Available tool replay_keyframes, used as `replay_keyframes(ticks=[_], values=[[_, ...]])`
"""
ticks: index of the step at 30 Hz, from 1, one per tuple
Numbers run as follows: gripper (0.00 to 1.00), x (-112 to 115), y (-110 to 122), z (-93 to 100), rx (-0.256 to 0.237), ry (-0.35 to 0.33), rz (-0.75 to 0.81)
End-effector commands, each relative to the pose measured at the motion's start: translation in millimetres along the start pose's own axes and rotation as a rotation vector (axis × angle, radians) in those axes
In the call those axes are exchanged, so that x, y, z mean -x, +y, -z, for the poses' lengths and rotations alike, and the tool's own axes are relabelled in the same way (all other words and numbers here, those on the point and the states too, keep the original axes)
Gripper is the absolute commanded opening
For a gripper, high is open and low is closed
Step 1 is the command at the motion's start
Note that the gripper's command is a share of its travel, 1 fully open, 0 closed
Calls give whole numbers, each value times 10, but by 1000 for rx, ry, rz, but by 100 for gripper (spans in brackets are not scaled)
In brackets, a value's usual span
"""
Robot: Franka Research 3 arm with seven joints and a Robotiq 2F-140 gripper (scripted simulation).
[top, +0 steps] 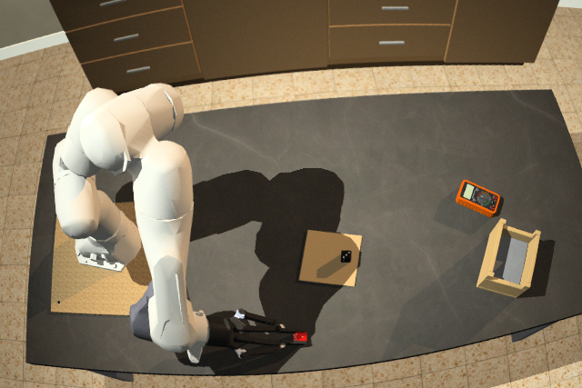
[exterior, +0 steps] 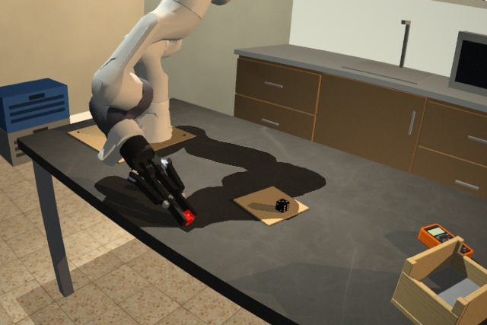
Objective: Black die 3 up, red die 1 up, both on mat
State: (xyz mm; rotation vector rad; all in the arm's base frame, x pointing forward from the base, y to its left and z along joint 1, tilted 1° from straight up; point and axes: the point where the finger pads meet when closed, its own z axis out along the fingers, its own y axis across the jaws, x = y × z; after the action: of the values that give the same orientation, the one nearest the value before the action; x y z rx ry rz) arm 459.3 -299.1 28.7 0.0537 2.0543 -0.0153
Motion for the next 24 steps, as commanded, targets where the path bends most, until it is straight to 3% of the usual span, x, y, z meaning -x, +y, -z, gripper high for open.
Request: replay_keyframes(ticks=[1, 12, 24], values=[[21, 13, -4, -7, 0, -4, 8], [30, 13, -4, -7, 0, -4, 8], [32, 13, -4, -7, 0, -4, 8]])
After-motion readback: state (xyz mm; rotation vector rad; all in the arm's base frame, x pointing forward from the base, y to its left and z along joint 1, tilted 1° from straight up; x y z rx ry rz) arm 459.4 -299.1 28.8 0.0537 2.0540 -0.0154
